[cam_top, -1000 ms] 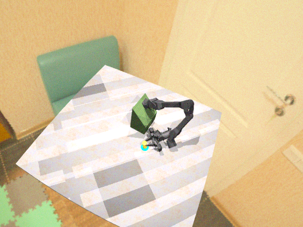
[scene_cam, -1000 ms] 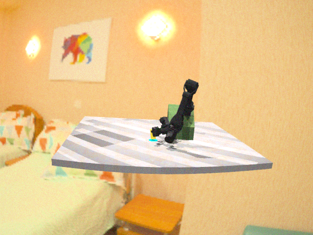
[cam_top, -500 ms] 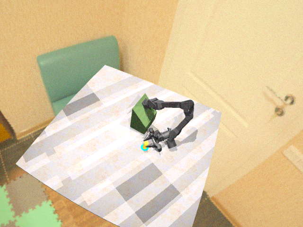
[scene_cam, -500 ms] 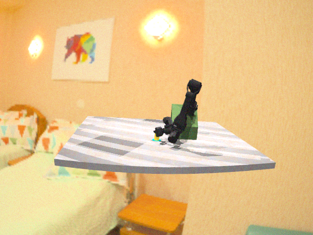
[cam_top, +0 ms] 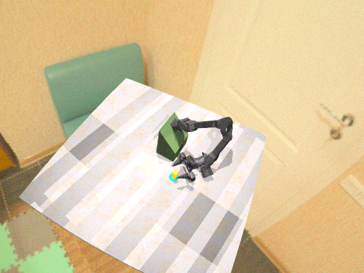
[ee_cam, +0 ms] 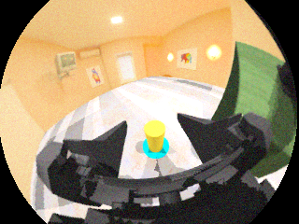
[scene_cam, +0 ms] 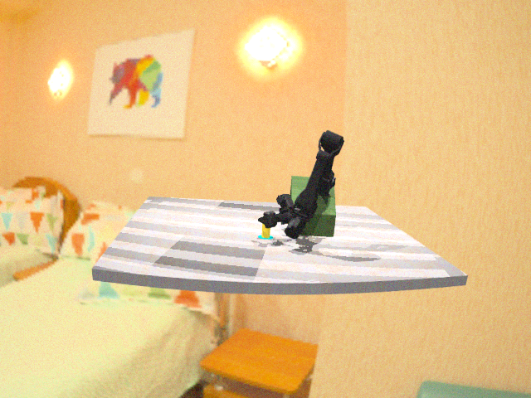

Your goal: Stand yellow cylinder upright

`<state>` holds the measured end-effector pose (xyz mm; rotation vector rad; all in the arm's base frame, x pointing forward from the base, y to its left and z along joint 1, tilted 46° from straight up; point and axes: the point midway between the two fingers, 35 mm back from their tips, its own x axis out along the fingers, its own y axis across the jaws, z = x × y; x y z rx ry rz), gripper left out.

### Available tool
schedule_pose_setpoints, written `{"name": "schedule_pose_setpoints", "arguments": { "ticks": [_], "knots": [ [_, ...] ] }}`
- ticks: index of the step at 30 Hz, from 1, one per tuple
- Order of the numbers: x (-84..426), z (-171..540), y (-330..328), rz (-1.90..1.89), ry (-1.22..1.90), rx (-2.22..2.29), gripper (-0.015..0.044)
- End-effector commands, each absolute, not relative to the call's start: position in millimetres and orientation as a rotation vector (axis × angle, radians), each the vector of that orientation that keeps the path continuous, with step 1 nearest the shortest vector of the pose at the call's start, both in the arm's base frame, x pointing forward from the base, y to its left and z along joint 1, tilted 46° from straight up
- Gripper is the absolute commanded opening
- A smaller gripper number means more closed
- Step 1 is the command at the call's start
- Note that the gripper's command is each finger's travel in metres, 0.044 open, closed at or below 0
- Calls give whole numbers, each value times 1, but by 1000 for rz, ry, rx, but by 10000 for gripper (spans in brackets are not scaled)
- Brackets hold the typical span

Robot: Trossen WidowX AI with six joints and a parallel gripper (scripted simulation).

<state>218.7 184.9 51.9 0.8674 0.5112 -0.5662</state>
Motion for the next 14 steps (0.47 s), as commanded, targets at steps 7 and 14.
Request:
{"name": "schedule_pose_setpoints", "arguments": {
  "ticks": [7,14],
  "knots": [
    [213,88,153,-563,510,873,400],
    [209,102,136,-567,514,870,400]
  ]
}}
